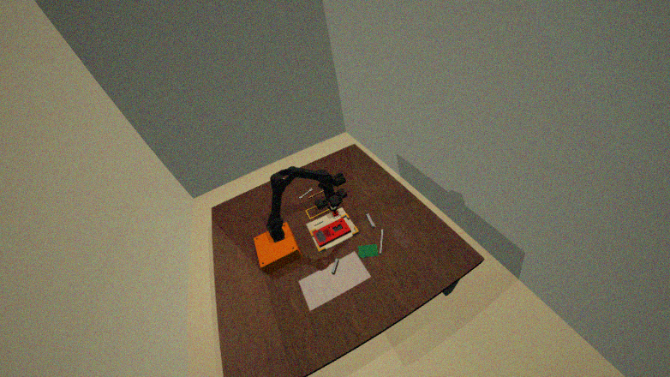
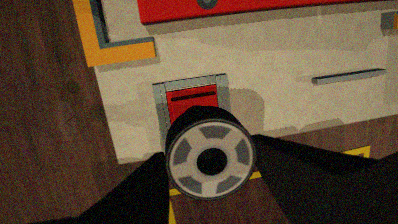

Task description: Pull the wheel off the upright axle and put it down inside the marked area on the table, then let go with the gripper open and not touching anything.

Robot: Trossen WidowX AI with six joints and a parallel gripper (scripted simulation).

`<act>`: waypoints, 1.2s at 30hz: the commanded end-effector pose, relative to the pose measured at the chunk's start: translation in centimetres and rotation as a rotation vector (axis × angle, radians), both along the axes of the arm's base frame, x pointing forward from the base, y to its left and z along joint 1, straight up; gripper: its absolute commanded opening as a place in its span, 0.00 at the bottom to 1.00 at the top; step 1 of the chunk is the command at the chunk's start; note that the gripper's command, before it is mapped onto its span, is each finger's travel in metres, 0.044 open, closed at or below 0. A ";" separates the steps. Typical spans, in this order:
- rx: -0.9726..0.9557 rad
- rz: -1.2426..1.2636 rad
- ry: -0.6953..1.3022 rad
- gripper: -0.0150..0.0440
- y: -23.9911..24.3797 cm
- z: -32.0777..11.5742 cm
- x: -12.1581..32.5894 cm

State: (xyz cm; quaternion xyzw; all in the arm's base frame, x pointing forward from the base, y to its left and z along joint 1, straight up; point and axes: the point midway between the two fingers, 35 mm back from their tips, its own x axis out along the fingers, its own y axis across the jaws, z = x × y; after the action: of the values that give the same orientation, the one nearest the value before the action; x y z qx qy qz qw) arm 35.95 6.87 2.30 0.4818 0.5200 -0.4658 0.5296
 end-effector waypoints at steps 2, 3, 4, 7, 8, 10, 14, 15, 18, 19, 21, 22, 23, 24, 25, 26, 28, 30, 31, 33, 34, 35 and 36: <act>-0.001 0.002 -0.006 0.25 0.0 0.4 0.0; -0.001 0.002 -0.006 0.25 0.0 0.4 0.0; -0.001 0.002 -0.006 0.25 0.0 0.5 0.0; -0.001 0.002 -0.006 0.25 0.0 0.6 0.0; -0.001 0.002 -0.006 0.25 0.0 0.6 0.0; -0.001 0.003 -0.006 0.25 0.0 0.7 0.0; -0.001 0.003 -0.007 0.25 0.0 0.8 0.0; -0.001 0.003 -0.007 0.25 0.0 0.8 0.0; -0.001 0.003 -0.007 0.25 0.0 0.9 0.0; -0.001 0.003 -0.007 0.25 0.0 1.0 0.0; -0.001 0.003 -0.007 0.25 0.0 1.0 0.0; -0.001 0.003 -0.007 0.25 0.0 1.1 0.0; -0.001 0.003 -0.007 0.25 0.0 1.3 0.0; -0.001 0.003 -0.007 0.25 0.0 1.5 0.0; -0.001 0.003 -0.007 0.25 0.0 1.8 0.0; -0.001 0.003 -0.007 0.25 0.0 2.2 0.0; -0.001 0.003 -0.007 0.25 0.0 3.2 -0.1; -0.001 0.003 -0.007 0.25 0.0 4.2 -0.2; -0.001 0.003 -0.007 0.25 0.0 4.5 -0.3; -0.001 0.003 -0.007 0.25 0.0 4.6 -0.3; 0.000 0.001 -0.002 0.25 0.1 3.8 -0.2; 0.001 0.001 -0.002 0.25 0.3 3.8 -0.3; 0.001 0.001 -0.002 0.25 0.6 3.9 -0.5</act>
State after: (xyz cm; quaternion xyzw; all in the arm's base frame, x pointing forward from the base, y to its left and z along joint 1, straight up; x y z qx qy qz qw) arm 35.80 6.97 6.43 0.4839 0.5185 -0.4623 0.5322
